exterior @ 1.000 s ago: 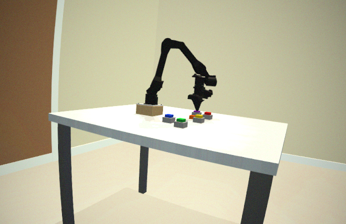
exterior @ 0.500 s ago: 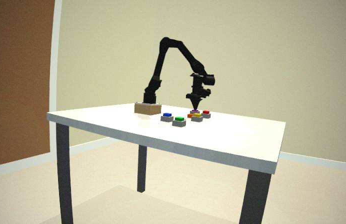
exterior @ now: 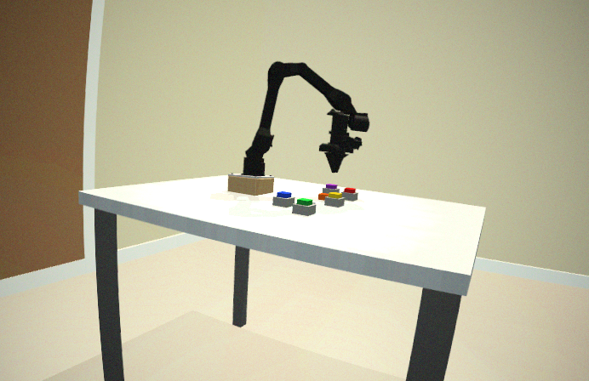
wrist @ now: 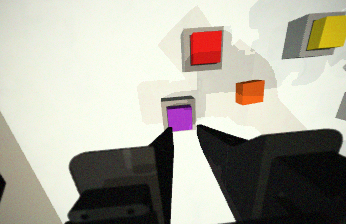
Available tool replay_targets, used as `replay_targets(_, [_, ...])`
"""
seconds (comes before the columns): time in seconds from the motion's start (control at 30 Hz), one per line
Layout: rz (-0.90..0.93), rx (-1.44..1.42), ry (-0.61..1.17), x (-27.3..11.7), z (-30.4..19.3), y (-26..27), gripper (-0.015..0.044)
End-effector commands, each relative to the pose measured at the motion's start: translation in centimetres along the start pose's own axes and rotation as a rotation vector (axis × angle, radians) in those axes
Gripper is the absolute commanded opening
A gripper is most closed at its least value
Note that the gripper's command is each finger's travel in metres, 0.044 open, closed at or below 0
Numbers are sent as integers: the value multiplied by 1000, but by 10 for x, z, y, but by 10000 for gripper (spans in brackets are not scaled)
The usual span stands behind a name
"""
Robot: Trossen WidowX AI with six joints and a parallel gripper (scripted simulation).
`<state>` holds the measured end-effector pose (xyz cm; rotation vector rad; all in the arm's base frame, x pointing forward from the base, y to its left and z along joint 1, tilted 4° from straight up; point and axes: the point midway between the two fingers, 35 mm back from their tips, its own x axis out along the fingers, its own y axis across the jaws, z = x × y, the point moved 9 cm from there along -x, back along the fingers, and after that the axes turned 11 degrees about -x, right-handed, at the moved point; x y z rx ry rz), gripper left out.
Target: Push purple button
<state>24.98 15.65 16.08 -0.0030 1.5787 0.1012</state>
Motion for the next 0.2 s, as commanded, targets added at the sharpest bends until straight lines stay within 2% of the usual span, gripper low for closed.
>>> replay_targets(0.0, [11,-1,-15,-35,16,2,204])
replay_targets(0.13, [11,-1,-15,-42,18,2,309])
replay_targets(0.17, [11,-1,-15,-42,18,2,309])
